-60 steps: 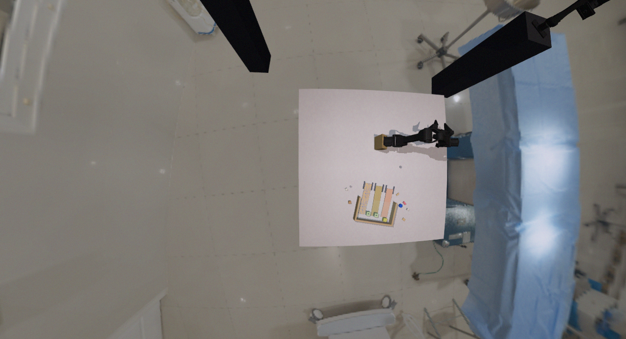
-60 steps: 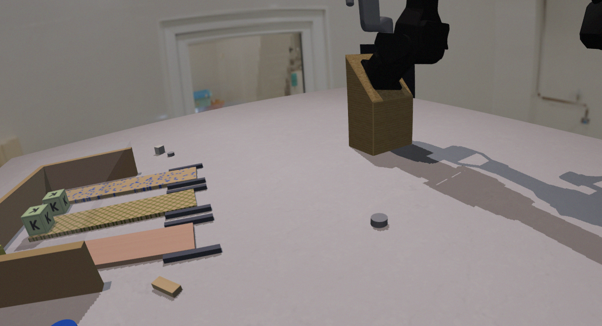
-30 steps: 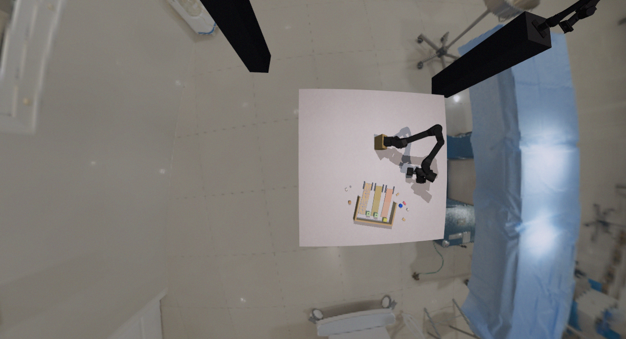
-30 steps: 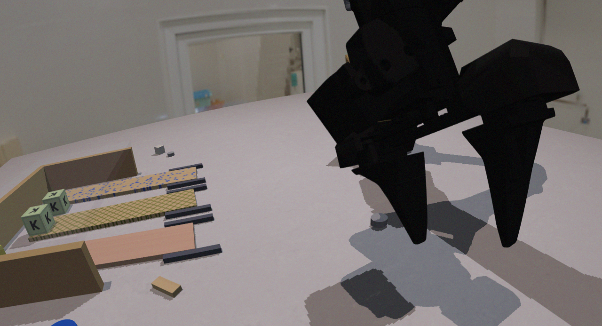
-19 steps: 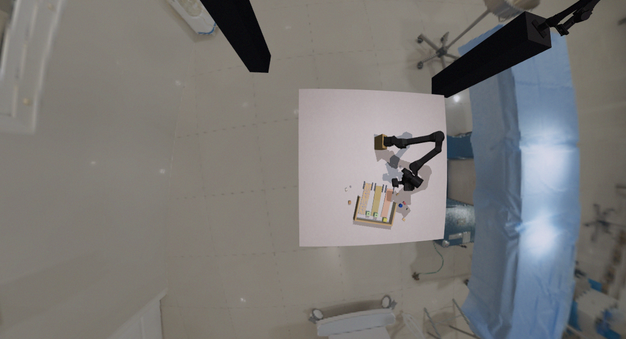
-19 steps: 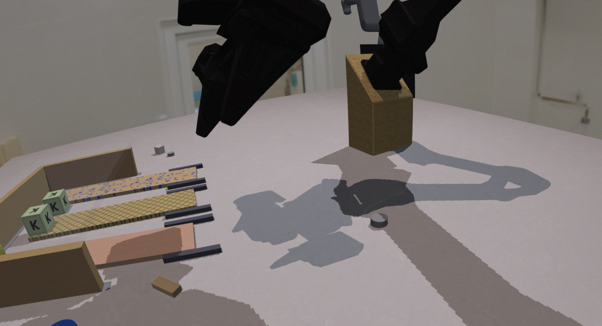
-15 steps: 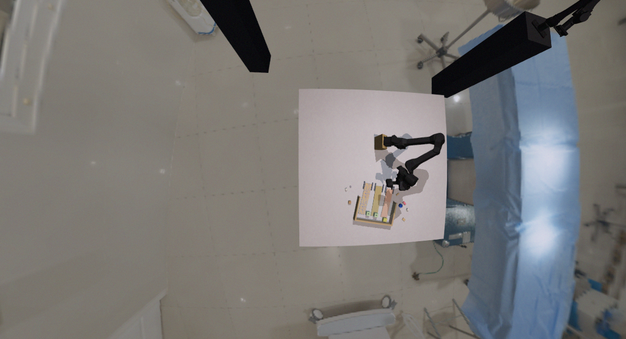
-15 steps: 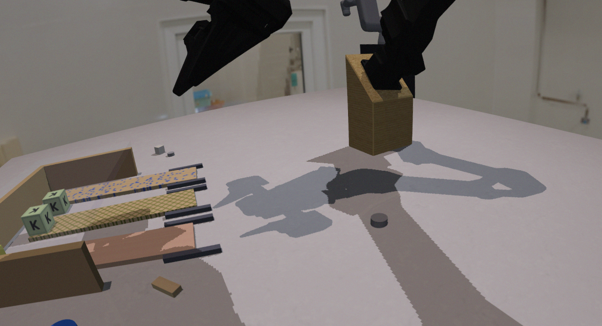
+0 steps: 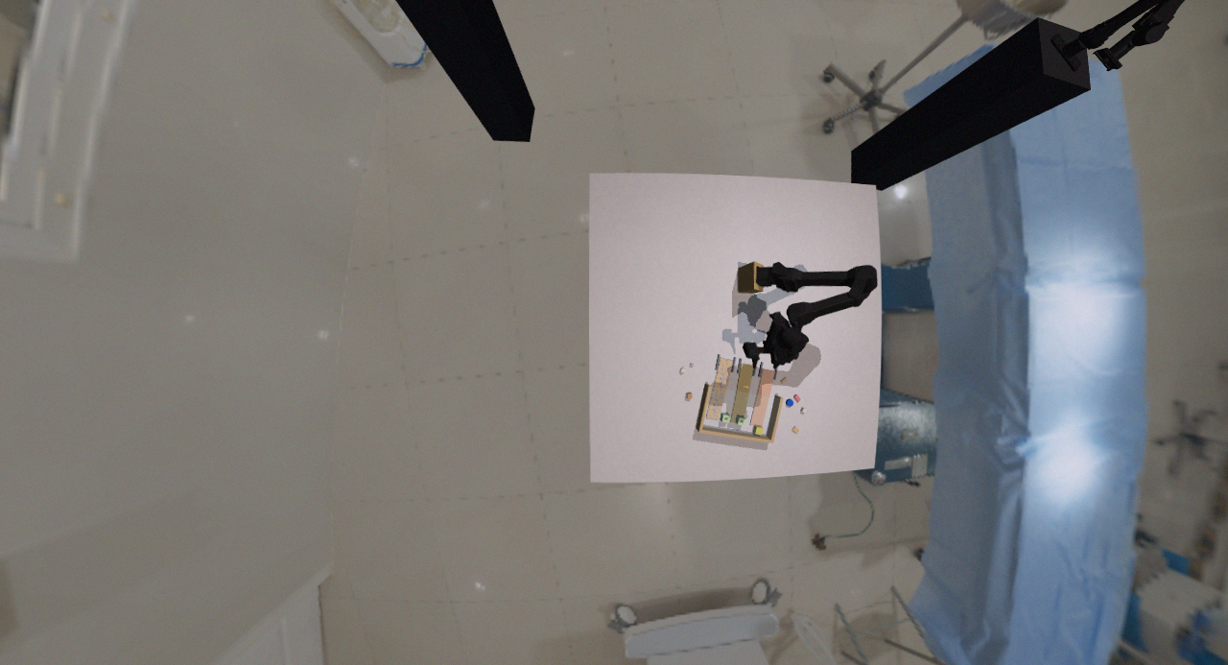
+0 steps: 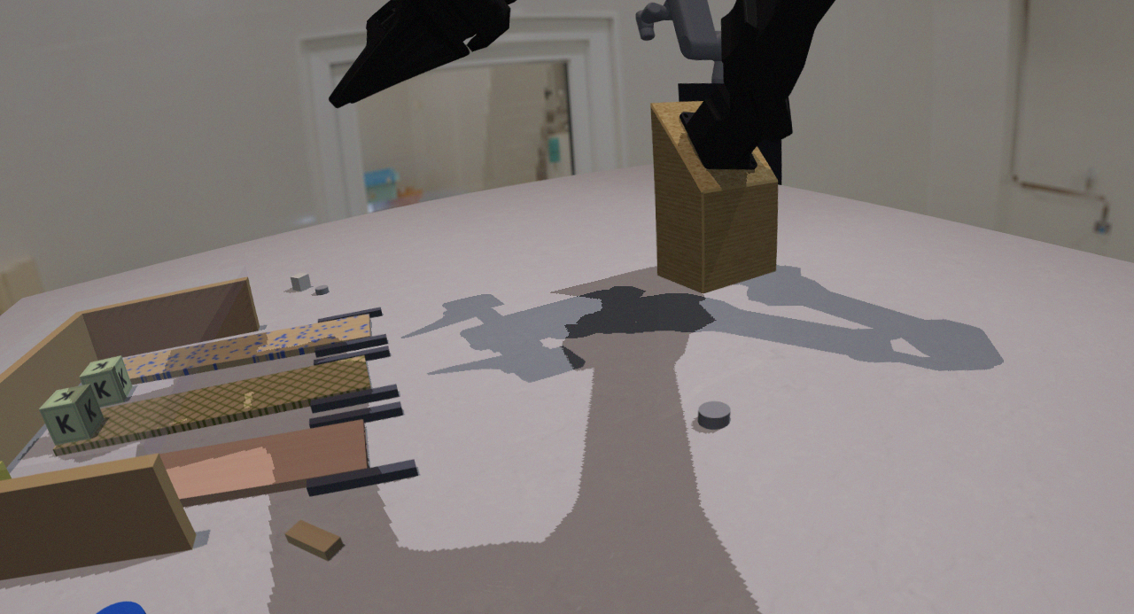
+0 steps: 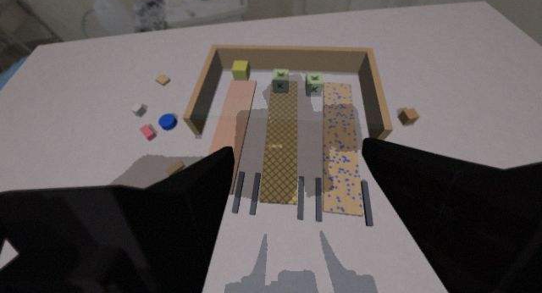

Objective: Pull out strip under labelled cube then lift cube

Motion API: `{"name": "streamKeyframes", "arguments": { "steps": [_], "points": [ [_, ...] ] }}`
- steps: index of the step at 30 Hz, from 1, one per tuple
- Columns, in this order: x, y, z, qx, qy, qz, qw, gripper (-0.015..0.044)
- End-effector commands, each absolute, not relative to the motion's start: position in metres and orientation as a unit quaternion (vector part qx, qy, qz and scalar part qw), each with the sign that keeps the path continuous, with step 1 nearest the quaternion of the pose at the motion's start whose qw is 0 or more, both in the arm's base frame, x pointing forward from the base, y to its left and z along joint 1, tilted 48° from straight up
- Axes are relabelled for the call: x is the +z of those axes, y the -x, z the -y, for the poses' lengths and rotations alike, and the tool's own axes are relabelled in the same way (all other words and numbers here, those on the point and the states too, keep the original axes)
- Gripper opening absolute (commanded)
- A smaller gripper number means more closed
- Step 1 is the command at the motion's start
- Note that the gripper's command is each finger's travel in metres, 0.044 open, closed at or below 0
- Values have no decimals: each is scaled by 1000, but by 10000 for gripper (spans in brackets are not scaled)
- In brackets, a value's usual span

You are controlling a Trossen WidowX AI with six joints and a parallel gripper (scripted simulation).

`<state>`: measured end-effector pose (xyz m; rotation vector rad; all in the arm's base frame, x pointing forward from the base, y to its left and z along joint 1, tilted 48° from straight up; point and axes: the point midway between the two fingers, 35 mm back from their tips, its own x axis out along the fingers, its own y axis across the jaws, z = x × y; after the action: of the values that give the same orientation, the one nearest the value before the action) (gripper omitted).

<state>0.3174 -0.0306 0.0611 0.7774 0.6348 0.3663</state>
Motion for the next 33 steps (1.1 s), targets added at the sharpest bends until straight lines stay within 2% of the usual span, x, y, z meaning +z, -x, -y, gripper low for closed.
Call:
{"name": "streamKeyframes", "arguments": {
  "steps": [1, 12, 20, 33],
  "points": [
    [52, -331, 28, 180, -367, -340, 847, 295],
    [13, -370, -21, 235, -332, -547, 731, 6],
    [1, -370, -64, 282, -286, -671, 623, 0],
    [-2, -372, -67, 283, -285, -674, 620, 0]
  ]
}}
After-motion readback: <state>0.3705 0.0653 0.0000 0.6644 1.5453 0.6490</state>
